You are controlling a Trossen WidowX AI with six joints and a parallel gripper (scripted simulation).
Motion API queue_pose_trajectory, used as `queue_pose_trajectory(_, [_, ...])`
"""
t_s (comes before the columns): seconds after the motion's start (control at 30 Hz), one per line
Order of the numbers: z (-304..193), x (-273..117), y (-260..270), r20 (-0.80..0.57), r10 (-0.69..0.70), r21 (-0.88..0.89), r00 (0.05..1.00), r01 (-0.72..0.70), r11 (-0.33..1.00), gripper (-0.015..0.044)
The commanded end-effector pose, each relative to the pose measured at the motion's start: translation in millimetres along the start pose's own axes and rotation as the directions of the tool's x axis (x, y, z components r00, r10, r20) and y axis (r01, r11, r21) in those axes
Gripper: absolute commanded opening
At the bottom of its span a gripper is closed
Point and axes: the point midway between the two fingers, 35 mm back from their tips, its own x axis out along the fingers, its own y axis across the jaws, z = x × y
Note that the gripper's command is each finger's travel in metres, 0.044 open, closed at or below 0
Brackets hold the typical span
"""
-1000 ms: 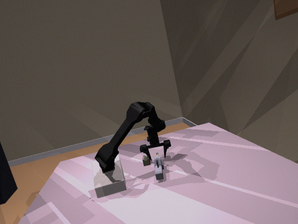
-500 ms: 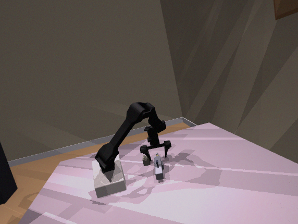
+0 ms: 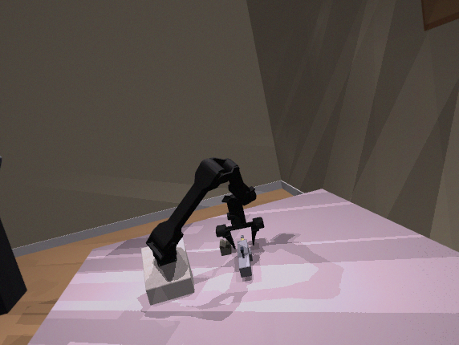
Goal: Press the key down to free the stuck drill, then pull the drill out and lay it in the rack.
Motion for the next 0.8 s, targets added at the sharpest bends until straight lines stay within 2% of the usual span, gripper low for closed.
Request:
queue_pose_trajectory(0.0, [0.3, -0.3, -0.2, 0.000, 0.000, 0.000, 1.000, 0.000, 1.000, 0.0256])
queue_pose_trajectory(0.3, [0.3, -0.3, -0.2, 0.000, 0.000, 0.000, 1.000, 0.000, 1.000, 0.0020])
queue_pose_trajectory(0.4, [0.3, -0.3, -0.2, 0.000, 0.000, 0.000, 1.000, 0.000, 1.000, 0.0000])
queue_pose_trajectory(0.77, [0.0, -2.8, 0.1, -0.002, -0.001, -0.004, 1.000, 0.001, 1.000, 0.0000])
